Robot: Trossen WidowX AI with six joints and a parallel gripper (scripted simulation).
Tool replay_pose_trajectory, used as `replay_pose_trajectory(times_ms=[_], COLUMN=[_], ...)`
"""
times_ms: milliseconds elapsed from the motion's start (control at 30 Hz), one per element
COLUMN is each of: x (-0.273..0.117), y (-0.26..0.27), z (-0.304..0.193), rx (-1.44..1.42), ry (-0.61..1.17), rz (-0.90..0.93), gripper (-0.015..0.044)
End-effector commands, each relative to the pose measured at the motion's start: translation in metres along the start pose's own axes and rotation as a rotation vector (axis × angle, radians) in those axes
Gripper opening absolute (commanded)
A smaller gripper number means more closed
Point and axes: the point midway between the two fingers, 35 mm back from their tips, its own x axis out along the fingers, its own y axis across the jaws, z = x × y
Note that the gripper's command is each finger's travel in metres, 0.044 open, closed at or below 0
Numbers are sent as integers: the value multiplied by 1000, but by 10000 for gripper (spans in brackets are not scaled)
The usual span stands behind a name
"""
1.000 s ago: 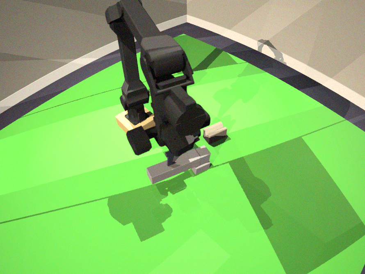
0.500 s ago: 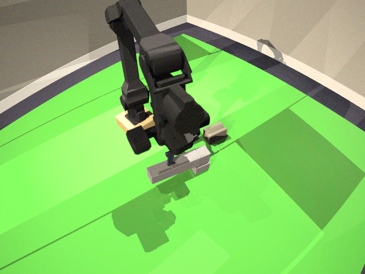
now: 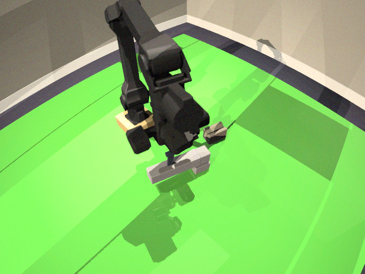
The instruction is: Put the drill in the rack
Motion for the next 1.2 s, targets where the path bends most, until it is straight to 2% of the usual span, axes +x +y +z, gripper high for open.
replay_pose_trajectory(times_ms=[0, 1167], x=[17, 28], y=[-2, -3], z=[-8, -9], rx=[3, 3], ry=[57, 57], rz=[-5, -5], gripper=[0, 0])
